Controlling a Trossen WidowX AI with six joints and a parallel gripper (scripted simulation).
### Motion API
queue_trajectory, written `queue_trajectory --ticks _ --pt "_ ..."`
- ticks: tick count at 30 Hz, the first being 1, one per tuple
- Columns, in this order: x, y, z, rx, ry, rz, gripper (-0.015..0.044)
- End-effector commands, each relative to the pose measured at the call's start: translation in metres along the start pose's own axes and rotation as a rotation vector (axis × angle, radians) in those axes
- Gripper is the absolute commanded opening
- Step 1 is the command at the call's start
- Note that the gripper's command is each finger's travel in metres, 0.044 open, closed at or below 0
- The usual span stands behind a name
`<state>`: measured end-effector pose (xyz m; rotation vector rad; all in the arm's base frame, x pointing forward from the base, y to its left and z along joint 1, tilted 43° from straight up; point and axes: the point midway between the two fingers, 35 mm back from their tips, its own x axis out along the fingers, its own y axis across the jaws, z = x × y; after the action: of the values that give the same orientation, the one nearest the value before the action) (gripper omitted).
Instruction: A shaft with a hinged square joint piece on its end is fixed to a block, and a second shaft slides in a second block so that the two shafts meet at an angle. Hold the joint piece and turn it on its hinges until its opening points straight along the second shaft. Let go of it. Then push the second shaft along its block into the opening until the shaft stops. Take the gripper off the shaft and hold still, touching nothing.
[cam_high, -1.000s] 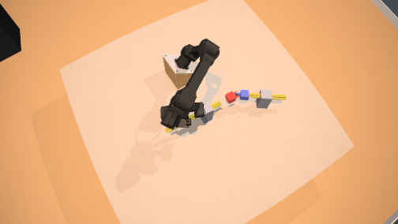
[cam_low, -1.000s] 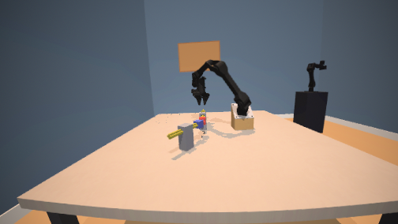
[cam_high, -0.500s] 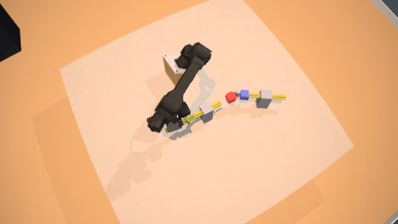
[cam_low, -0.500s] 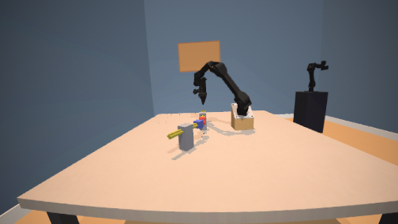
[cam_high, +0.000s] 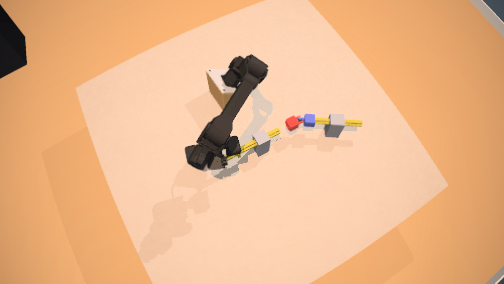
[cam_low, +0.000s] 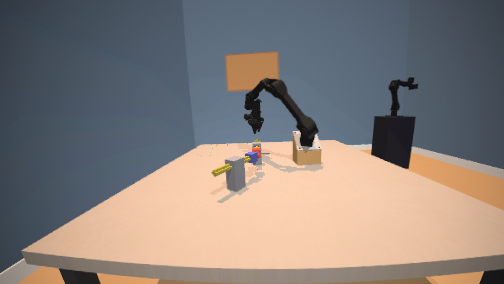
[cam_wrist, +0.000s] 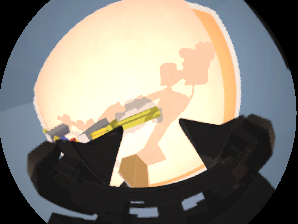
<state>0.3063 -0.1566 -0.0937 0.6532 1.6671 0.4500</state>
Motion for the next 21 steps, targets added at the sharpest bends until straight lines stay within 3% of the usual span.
queue_trajectory --ticks 1,21 --pt "0.007 0.000 -0.001 0.125 0.001 0.009 0.0440" --pt "0.038 0.000 -0.001 0.808 -0.004 0.017 0.0440"
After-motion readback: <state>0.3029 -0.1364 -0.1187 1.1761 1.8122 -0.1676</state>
